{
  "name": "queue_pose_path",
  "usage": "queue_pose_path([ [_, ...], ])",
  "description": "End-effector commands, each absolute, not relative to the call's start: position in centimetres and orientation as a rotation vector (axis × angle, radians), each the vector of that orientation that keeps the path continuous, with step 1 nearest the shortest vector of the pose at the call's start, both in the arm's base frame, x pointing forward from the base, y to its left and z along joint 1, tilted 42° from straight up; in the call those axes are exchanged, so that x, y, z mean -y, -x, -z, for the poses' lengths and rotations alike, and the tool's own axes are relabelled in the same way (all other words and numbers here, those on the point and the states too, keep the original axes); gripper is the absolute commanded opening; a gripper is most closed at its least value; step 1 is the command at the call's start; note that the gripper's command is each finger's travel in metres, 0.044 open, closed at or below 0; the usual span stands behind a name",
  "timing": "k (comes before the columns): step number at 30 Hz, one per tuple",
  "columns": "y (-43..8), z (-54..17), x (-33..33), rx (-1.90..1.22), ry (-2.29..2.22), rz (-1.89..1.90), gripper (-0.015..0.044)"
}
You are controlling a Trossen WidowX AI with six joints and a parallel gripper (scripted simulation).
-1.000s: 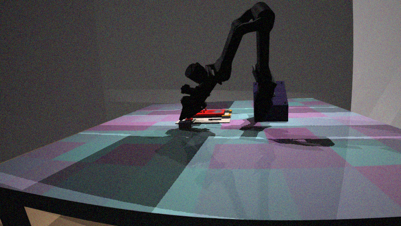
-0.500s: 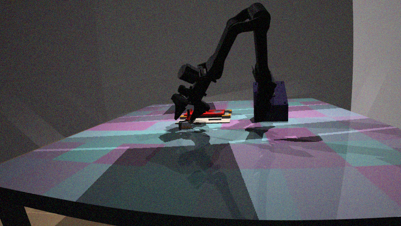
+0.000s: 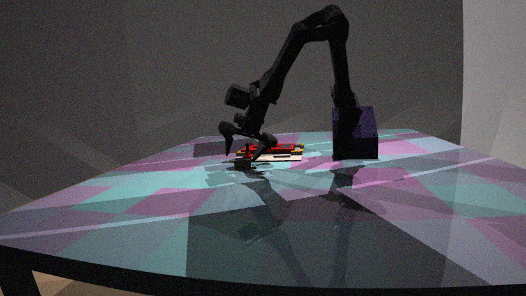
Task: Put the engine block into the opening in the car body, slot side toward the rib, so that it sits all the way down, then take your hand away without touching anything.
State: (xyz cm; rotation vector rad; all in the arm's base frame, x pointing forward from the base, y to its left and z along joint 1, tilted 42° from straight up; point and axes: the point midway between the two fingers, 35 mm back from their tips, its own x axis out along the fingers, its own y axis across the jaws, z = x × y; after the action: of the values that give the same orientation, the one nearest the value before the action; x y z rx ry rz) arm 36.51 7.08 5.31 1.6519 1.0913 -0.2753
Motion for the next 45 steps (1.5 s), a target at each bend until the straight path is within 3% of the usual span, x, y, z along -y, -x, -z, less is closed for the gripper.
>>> queue_pose_path([
  [1,-36.7,-5.4,-6.9,-1.124,-1.752,0.362,0.0440],
  [28,-38.0,-5.9,-4.5,-1.125,-2.215,0.963,0.0440],
  [45,-37.1,-7.3,-5.3,-1.125,-2.530,1.527,0.0440],
])
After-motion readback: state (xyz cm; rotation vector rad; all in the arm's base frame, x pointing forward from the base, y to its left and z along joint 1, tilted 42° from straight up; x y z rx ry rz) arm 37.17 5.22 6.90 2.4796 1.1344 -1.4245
